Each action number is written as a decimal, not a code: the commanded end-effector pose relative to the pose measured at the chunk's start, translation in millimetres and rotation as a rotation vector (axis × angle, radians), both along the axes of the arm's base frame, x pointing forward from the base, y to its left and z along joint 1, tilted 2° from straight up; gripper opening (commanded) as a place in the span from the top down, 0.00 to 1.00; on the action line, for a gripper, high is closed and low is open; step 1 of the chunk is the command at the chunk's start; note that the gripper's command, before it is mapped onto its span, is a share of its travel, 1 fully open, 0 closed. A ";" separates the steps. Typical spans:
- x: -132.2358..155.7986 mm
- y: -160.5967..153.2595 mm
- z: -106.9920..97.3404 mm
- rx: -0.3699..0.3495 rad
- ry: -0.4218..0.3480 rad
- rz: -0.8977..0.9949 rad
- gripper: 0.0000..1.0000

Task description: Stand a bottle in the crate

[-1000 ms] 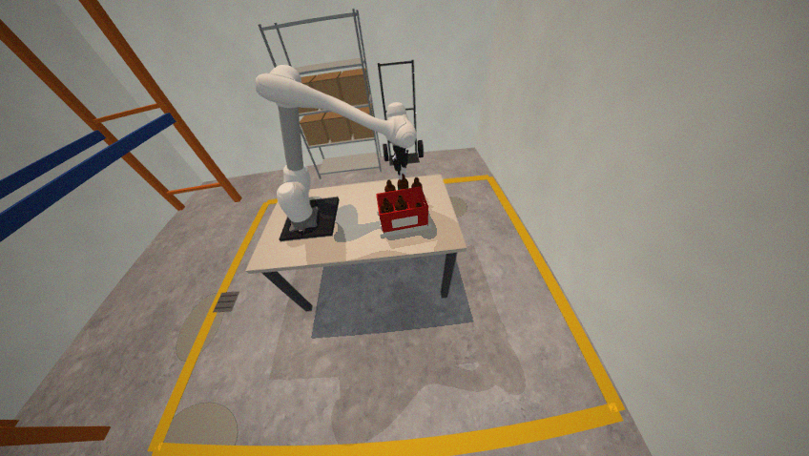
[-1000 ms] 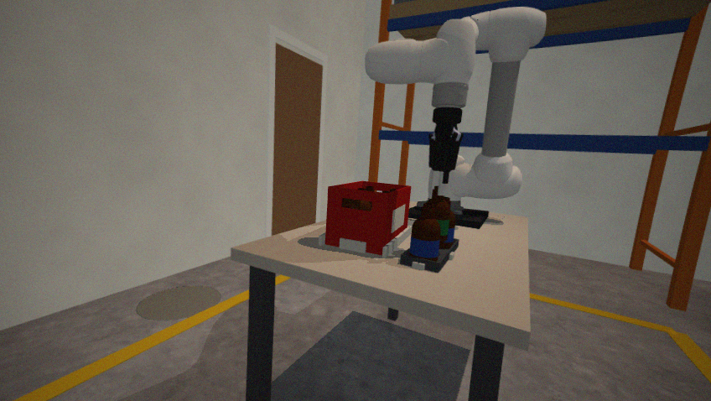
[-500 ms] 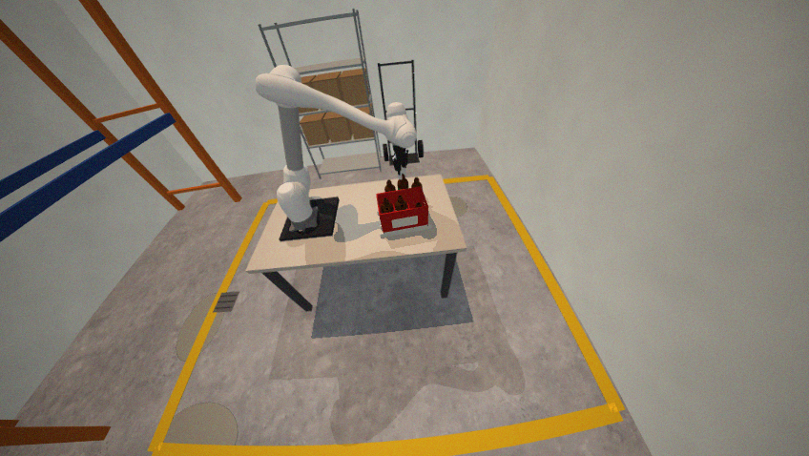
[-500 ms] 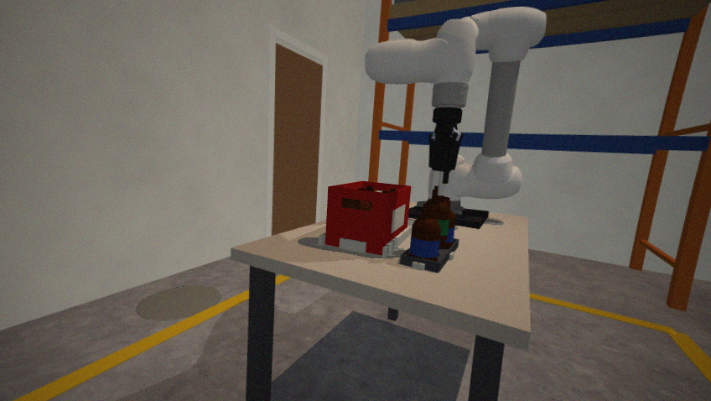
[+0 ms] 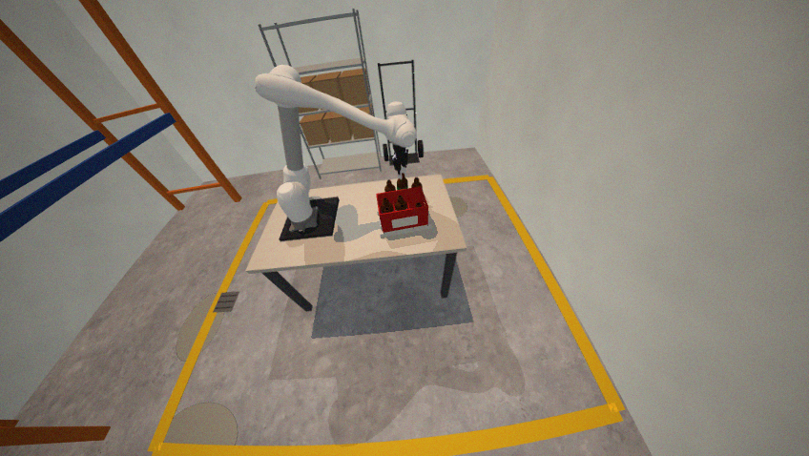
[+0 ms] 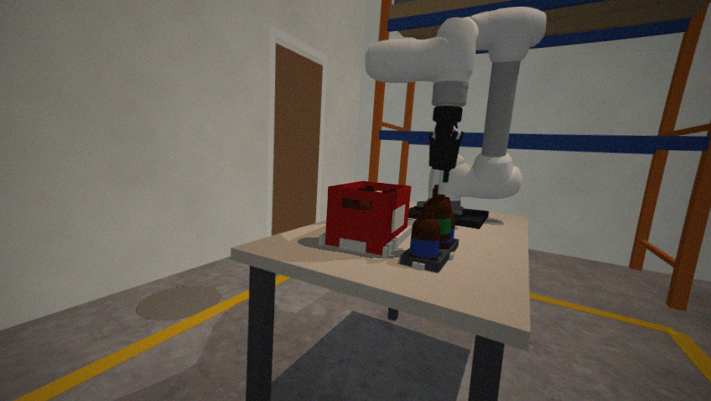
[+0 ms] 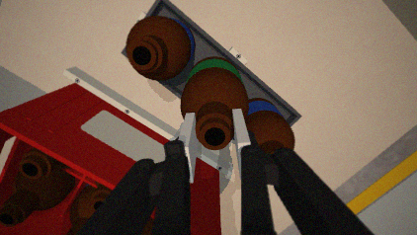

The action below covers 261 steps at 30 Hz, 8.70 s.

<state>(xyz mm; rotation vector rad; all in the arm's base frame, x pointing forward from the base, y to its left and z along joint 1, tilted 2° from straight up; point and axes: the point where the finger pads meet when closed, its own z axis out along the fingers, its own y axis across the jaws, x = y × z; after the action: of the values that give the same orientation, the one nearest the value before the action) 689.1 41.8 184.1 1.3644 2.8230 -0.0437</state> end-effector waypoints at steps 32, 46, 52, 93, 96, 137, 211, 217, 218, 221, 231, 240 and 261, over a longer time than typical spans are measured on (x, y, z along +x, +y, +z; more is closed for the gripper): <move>0.4 0.7 31.5 0.000 0.000 0.000 1.00; 0.4 0.9 36.9 0.000 0.000 0.000 1.00; 0.4 0.9 37.0 0.000 0.000 0.000 1.00; 0.4 0.9 37.7 0.000 0.000 0.000 1.00; 0.4 0.9 38.8 0.000 0.000 0.000 1.00; 0.7 1.9 73.5 0.000 0.000 0.000 1.00; 0.7 2.3 87.4 0.000 0.000 0.000 1.00; 0.8 2.4 92.0 0.000 0.000 0.000 1.00; 0.8 2.5 93.2 0.000 0.000 0.000 1.00; 0.8 2.6 97.0 0.000 0.000 0.000 1.00; 0.9 2.9 108.6 0.000 0.000 0.000 1.00; 0.9 3.0 114.1 0.000 0.000 0.000 1.00; 0.9 3.1 116.9 0.000 0.000 0.000 1.00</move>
<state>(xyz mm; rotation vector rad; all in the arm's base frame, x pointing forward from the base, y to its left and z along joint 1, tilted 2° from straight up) 690.1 45.0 301.0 1.3641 2.8226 -0.0439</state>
